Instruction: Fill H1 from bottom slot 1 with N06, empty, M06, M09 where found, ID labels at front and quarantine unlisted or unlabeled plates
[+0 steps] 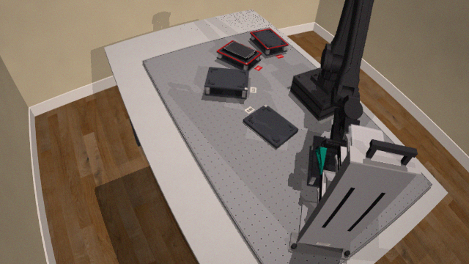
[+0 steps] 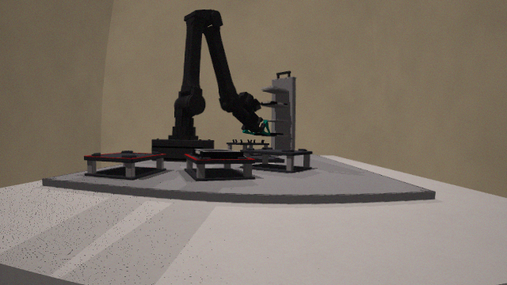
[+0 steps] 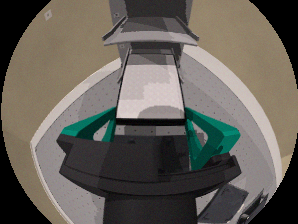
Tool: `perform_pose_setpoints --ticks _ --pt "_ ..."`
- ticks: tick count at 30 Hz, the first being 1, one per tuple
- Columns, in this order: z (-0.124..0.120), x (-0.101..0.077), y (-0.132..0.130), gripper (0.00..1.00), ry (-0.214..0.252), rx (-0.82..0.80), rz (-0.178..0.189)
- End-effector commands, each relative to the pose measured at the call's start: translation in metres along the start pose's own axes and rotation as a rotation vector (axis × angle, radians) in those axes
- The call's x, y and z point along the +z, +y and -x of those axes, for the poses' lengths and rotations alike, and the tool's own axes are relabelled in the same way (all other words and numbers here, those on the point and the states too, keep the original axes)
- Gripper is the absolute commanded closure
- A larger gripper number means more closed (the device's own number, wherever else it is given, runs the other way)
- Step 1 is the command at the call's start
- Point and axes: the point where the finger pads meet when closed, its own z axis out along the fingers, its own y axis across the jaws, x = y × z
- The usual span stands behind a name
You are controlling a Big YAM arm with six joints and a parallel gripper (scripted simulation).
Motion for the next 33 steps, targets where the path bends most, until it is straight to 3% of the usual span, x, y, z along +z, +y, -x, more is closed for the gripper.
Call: perform_pose_setpoints --ticks 1,33 --pt "0.009 -0.004 0.003 0.14 -0.035 -0.001 0.005" --pt "-0.009 -0.037 0.004 0.14 -0.036 0.005 0.006"
